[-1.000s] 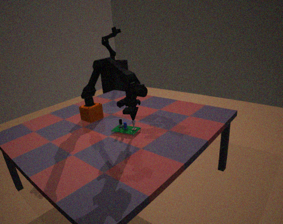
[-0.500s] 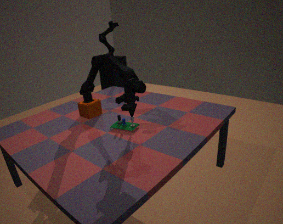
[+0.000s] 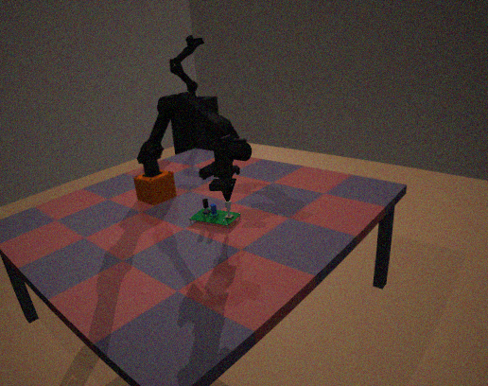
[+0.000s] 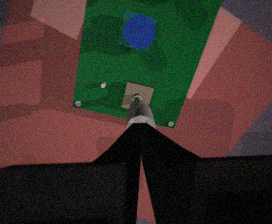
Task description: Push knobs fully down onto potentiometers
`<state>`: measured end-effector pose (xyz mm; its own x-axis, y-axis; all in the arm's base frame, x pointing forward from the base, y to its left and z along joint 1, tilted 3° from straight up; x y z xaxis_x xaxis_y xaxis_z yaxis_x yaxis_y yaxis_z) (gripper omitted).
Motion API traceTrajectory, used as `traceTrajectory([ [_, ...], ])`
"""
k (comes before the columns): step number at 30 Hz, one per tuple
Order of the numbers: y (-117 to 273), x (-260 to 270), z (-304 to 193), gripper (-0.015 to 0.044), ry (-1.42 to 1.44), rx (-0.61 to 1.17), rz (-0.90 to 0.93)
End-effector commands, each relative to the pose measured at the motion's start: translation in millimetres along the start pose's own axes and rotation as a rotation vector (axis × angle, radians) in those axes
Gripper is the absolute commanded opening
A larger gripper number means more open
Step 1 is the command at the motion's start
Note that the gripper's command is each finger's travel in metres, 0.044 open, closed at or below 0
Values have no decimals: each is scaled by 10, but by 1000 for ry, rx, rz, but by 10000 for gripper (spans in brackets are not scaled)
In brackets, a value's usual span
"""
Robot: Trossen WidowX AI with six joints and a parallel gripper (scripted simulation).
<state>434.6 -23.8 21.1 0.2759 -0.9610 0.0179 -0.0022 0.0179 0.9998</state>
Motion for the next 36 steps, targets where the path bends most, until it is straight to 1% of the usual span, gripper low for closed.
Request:
traceTrajectory([
  [1, -126, -3, -7, 0, -5, -6, -6],
  [36, -252, -4, -5, 0, -5, -6, -6],
])
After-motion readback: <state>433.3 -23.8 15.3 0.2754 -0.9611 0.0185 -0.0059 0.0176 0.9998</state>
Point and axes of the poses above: the point midway between the two fingers, 35 mm back from their tips, its own y axis back along the fingers, its own x axis across the jaws, z = x × y, the point moved 2 cm from there along y, back along the fingers, and after that the axes turned 10 degrees about -y, right-handed, at the moved point
